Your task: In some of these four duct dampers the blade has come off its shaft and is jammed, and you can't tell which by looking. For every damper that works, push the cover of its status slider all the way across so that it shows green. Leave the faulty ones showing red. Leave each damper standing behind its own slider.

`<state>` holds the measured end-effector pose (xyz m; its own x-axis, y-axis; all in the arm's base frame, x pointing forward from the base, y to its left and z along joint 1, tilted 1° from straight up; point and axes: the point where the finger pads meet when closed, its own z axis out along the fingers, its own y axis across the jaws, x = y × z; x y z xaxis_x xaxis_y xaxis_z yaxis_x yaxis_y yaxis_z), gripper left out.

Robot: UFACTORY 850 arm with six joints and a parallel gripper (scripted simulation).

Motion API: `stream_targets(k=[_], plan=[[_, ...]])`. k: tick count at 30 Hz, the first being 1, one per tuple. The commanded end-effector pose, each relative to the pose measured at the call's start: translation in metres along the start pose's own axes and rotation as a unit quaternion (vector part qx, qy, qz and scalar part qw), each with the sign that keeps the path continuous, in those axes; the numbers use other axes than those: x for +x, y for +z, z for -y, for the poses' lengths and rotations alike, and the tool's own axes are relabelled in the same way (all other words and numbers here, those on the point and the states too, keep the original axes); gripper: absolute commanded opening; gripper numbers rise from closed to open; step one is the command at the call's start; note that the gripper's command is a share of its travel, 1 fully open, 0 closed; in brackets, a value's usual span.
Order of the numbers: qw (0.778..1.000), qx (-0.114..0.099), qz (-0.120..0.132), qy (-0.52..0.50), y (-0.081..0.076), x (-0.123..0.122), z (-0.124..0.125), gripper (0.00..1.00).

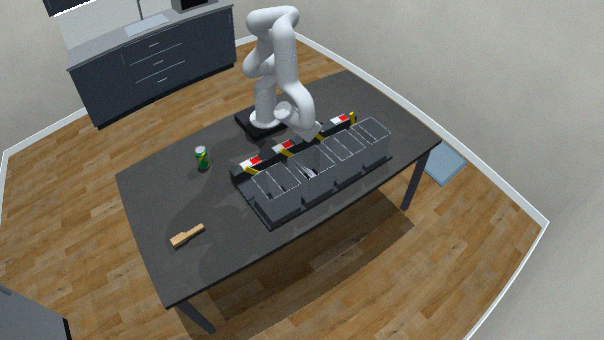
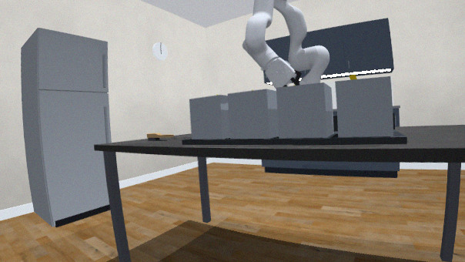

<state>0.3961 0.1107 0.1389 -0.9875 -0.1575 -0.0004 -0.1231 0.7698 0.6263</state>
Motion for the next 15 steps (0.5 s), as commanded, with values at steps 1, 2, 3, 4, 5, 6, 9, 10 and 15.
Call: stream_targets(k=[1, 2, 3, 4, 5, 6, 9, 10, 15], plan=[[1.000, 0.000, 0.001, 0.000, -0.0004, -0.0007, -0.0002, 0.19], [1.000, 0.000, 0.001, 0.000, -0.0004, -0.0007, -0.0002, 0.19], [1.000, 0.000, 0.001, 0.000, -0.0004, -0.0007, -0.0002, 0.19], [1.000, 0.000, 0.001, 0.000, -0.0004, -0.0007, -0.0002, 0.19], [1.000, 0.000, 0.001, 0.000, -0.0004, -0.0007, -0.0002, 0.19], [1.000, 0.000, 0.001, 0.000, -0.0004, -0.0007, -0.0002, 0.19], [1.000, 0.000, 0.001, 0.000, -0.0004, -0.0007, -0.0002, 0.23], [1.000, 0.000, 0.001, 0.000, -0.0004, -0.0007, -0.0002, 0.23], [1.000, 0.000, 0.001, 0.000, -0.0004, -0.0007, -0.0002, 0.31]])
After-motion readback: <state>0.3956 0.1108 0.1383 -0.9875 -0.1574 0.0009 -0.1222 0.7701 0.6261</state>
